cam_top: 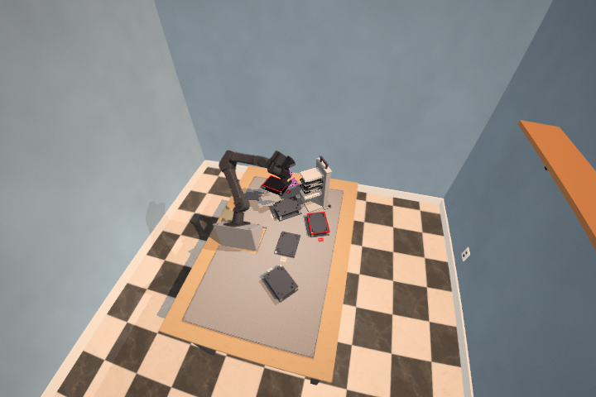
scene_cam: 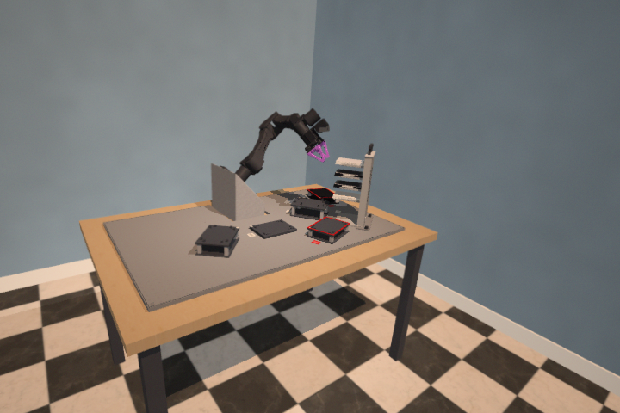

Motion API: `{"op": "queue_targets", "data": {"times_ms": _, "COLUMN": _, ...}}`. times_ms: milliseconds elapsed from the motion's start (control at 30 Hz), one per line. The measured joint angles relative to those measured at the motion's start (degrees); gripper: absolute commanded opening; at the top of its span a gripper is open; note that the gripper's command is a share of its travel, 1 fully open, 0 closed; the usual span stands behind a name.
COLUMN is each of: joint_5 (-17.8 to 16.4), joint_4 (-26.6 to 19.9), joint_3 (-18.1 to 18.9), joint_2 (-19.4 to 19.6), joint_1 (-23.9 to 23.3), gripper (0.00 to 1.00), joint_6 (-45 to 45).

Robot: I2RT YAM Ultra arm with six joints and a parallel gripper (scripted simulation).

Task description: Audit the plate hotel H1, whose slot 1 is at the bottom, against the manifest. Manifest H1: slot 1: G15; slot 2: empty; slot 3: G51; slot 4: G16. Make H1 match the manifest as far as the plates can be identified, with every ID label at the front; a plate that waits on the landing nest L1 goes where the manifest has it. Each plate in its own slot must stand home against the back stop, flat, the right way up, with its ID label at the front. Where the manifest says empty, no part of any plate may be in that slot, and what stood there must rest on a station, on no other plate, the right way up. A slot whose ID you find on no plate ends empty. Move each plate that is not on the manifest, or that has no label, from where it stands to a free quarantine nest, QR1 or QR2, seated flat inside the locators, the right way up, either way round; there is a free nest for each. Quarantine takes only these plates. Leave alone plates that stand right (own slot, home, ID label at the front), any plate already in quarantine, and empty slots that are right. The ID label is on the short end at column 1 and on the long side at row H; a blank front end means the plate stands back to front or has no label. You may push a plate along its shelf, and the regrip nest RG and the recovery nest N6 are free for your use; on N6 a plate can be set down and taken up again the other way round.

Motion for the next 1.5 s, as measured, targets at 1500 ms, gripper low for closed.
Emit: {"op": "queue_targets", "data": {"times_ms": 1500, "joint_5": -0.76, "joint_4": -0.70, "joint_3": -2.14, "joint_2": -1.84, "joint_1": -1.60, "gripper": 1.00, "joint_6": -0.76}}
